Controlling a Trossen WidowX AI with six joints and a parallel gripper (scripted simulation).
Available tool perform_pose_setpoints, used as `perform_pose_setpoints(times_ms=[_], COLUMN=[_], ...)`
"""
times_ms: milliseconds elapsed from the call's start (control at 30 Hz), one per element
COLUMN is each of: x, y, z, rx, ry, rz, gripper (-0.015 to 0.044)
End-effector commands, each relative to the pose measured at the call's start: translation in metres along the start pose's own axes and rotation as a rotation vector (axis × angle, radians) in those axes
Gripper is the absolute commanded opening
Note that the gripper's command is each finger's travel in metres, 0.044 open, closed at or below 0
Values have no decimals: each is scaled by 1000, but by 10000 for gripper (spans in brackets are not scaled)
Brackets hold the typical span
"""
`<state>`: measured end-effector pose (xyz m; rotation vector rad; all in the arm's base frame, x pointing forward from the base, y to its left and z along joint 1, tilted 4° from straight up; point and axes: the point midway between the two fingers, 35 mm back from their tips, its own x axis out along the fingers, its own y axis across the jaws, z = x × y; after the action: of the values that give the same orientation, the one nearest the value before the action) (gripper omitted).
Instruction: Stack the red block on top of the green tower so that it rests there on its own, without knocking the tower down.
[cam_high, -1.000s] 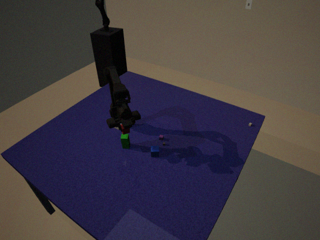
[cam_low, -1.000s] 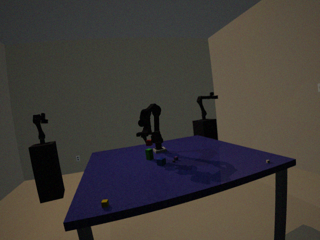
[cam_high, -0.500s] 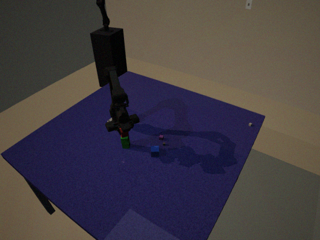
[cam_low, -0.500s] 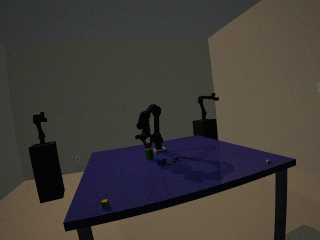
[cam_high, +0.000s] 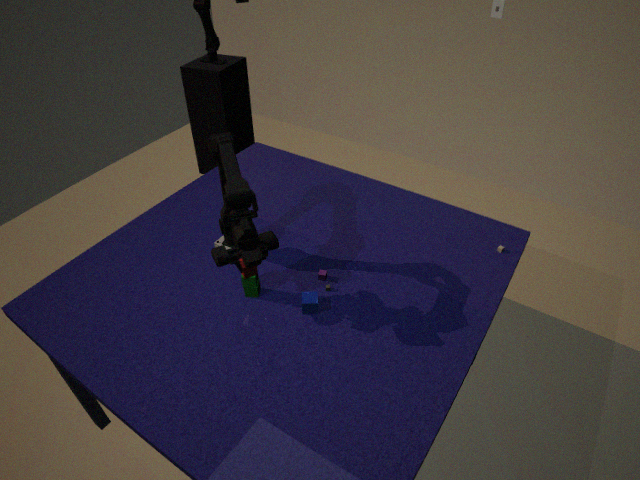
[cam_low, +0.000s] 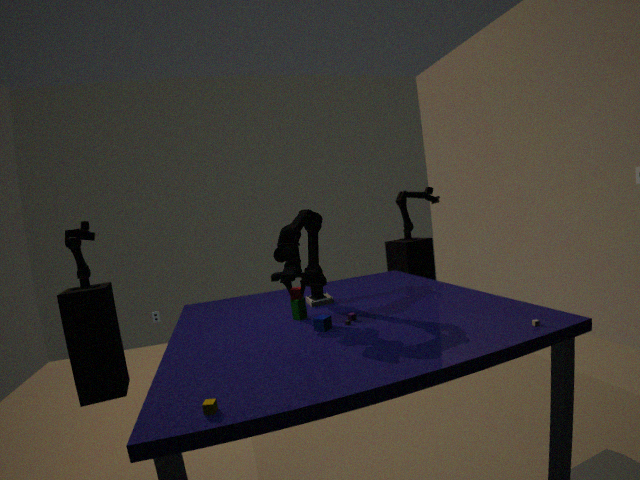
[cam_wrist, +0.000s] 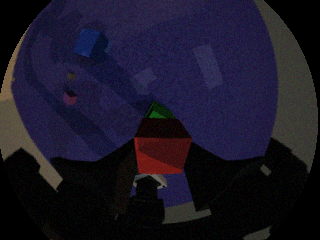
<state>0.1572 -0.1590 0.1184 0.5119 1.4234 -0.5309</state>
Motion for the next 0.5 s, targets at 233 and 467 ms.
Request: perform_pose_setpoints(times_ms=[233, 467], x=[1, 0], y=[1, 0], z=[0, 0], rx=[-2, 0], ry=[-1, 0], rz=[3, 0], gripper=[0, 105])
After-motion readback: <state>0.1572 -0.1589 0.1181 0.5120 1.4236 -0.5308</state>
